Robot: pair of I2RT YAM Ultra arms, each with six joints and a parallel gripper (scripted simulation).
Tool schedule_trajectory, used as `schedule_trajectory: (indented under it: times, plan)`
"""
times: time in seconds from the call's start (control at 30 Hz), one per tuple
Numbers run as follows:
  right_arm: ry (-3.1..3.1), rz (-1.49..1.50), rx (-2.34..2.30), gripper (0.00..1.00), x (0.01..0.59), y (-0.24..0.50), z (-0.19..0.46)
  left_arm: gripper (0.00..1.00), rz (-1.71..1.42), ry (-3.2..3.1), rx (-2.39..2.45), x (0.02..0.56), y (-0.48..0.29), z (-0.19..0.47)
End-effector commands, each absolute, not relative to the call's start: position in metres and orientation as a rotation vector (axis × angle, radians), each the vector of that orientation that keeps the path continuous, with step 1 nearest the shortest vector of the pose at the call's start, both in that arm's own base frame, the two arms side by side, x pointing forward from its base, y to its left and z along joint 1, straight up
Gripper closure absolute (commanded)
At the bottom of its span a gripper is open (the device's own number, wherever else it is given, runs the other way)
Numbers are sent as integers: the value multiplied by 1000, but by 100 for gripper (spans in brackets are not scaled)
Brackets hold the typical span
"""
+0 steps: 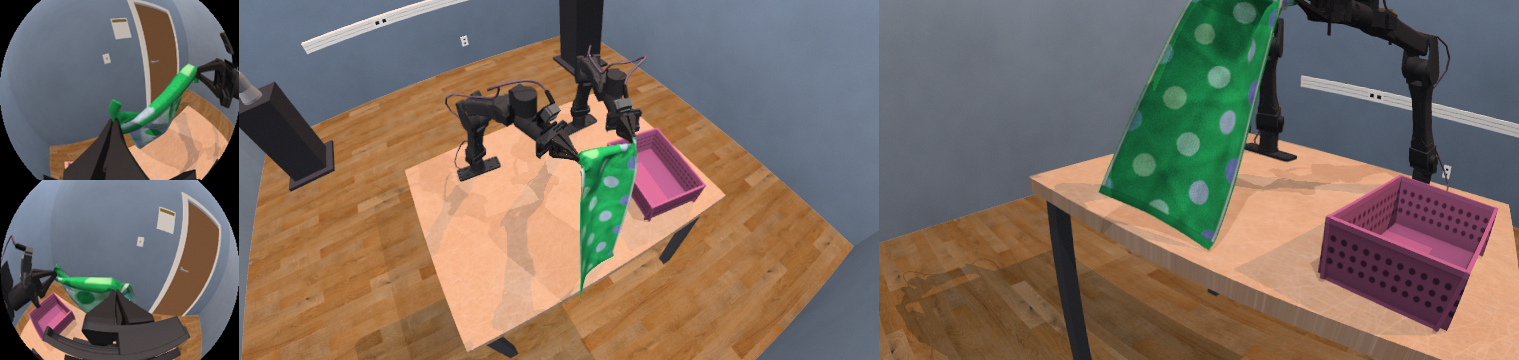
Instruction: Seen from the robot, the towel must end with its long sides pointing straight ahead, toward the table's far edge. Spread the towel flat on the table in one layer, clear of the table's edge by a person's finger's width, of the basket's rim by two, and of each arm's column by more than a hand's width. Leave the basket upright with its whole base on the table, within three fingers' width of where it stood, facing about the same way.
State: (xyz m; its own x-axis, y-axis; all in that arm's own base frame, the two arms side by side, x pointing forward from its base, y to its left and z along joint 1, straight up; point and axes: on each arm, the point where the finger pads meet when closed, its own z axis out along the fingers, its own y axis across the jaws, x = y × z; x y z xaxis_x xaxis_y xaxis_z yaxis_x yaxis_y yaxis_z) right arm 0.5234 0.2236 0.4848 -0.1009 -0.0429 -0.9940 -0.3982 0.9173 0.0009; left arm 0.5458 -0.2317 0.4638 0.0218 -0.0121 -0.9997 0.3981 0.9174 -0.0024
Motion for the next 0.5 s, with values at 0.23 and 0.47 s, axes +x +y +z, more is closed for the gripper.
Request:
schedule_trajectory:
  times: [0.23, 0.47]
  plan:
    - [1358, 305, -246, 100, 561, 216, 491, 100, -317, 1172, 218, 573, -222, 511]
    - [1287, 314, -234, 100, 543, 211, 528, 100, -319, 1172, 219, 572, -224, 511]
